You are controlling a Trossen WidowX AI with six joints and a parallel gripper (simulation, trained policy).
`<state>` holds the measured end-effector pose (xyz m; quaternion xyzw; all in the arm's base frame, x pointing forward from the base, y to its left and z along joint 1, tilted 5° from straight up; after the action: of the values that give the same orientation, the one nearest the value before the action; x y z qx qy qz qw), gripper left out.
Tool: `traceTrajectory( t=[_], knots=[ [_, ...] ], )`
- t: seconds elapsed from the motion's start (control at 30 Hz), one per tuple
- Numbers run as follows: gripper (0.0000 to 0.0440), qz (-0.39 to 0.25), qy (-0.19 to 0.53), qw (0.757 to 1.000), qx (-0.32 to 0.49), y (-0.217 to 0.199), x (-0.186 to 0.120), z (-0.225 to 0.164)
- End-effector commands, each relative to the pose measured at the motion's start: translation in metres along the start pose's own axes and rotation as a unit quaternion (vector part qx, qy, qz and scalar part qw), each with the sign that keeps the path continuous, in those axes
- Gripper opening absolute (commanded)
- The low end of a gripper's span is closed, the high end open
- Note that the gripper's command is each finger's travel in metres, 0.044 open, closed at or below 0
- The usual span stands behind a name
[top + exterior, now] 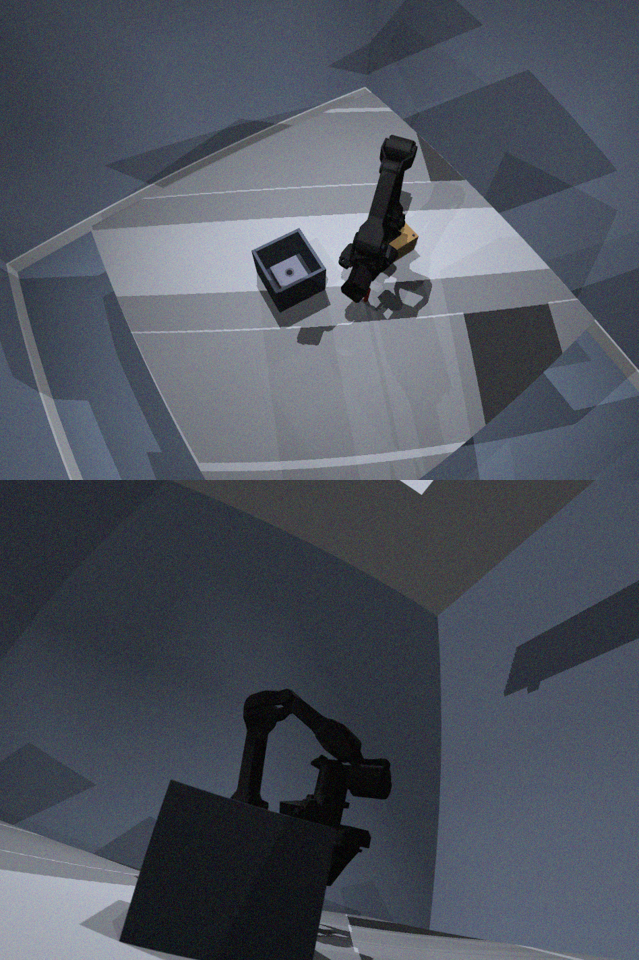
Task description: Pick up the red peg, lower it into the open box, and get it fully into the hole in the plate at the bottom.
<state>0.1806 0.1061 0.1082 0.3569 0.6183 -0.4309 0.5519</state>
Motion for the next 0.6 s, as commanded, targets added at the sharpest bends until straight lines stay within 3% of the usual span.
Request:
traceTrajectory(
  t=[0.0, 0.37, 0.57],
  knots=[
    [0.0429, -0.004, -0.008, 1.0, -0.004, -0.001, 0.013, 0.002],
    [0.0403, 0.001, -0.023, 1.0, 0.003, 0.0, 0.044, 0.004],
    [0.0278, 0.006, -0.024, 1.0, -0.006, 0.007, 0.055, 0.002]
  ],
)
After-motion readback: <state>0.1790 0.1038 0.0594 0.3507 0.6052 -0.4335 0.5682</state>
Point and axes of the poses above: the point midway between the two fingers, 35 mm back from their tips, its own x axis out along the fingers, its own y axis across the jaws, z = x × y, the point moved 7 cm from there along -x, back along the fingers, and after that the axes turned 12 degrees about -x, right-handed, at the moved point
